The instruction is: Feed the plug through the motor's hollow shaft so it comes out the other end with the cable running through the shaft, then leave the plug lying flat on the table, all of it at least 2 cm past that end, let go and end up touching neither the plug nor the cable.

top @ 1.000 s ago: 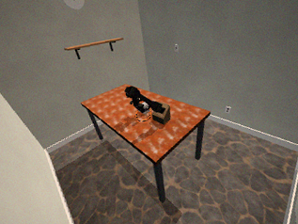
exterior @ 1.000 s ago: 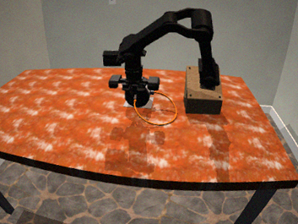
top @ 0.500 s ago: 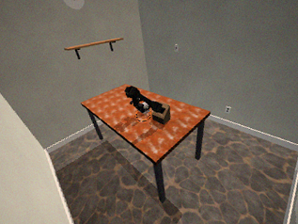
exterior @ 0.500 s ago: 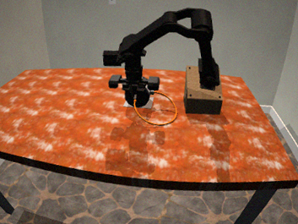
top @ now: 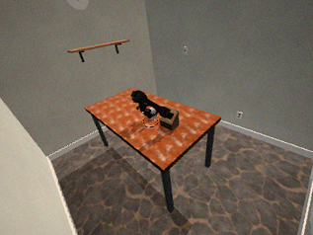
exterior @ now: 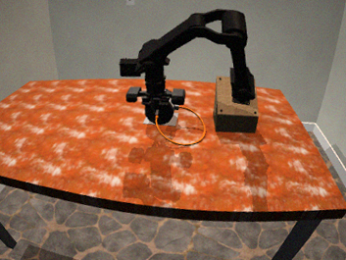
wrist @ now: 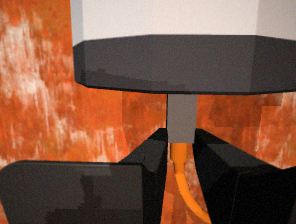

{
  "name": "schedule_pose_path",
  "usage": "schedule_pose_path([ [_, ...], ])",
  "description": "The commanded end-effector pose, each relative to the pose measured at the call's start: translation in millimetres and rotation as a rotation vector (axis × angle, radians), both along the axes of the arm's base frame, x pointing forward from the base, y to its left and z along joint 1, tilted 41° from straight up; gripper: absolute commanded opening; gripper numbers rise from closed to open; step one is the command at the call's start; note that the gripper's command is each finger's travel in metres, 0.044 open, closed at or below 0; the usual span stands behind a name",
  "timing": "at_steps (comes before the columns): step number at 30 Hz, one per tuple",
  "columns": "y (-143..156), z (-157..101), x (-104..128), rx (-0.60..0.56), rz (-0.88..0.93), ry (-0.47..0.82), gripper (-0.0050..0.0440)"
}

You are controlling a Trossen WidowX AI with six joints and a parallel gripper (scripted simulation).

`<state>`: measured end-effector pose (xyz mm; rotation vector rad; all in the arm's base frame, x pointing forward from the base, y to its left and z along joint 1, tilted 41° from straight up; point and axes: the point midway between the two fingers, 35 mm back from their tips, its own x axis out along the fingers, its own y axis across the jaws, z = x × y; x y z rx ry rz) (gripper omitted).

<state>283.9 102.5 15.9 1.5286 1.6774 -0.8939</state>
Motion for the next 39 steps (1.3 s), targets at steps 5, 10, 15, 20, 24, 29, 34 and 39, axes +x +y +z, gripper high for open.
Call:
schedule_pose_path([
  [5,-6.2,-5.8,-0.7,-0.019,-0.005,0.007,0.0000],
  [10,-6.3,-5.9,-0.7,-0.019,-0.005,0.007,0.0000],
  [15,-6.3,-5.9,-0.7,-0.019,-0.005,0.007,0.0000],
  [20,-6.3,-5.9,-0.7,-0.019,-0.005,0.007,0.0000],
  [24,-5.8,-5.4,-0.7,-0.019,-0.005,0.007,0.0000],
  [29,-2.7,-2.7,-0.7,-0.019,-0.005,0.007,0.0000],
  [34,2.3,1.5,-0.8,-0.019,-0.005,0.007,0.0000],
  [39,4.9,3.8,-0.9,-0.019,-0.005,0.007,0.0000],
])
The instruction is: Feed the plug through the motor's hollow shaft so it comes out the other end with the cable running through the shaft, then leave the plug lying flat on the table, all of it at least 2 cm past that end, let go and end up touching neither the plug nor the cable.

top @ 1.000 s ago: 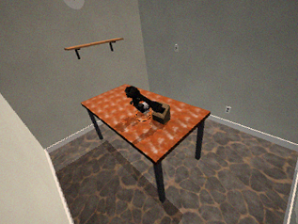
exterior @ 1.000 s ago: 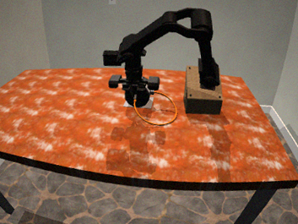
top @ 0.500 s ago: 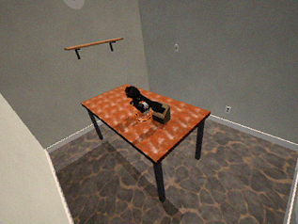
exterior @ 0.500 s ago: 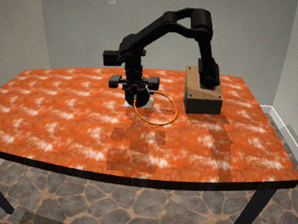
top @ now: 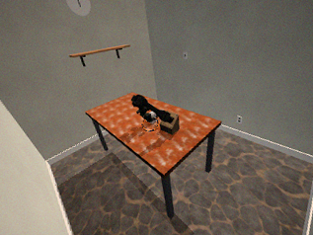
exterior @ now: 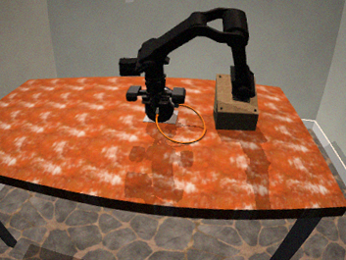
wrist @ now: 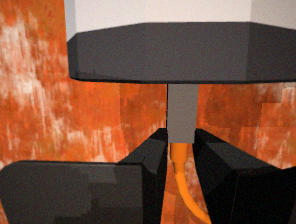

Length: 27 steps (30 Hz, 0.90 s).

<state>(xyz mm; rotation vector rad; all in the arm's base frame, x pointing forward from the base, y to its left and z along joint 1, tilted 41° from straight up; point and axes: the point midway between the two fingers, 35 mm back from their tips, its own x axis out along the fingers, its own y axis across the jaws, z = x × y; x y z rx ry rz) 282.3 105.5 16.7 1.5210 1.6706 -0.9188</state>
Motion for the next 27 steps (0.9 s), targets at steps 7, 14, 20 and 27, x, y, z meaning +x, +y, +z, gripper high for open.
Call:
schedule_pose_path([
  [7,4.6,4.8,0.5,-0.003,0.000,-0.005,0.0000],
  [14,6.1,4.0,0.5,-0.003,0.000,-0.005,0.0000],
  [20,1.6,0.2,0.6,-0.003,0.000,-0.005,0.0000],
  [27,-2.4,-3.2,0.7,-0.003,0.000,-0.005,0.0000],
])
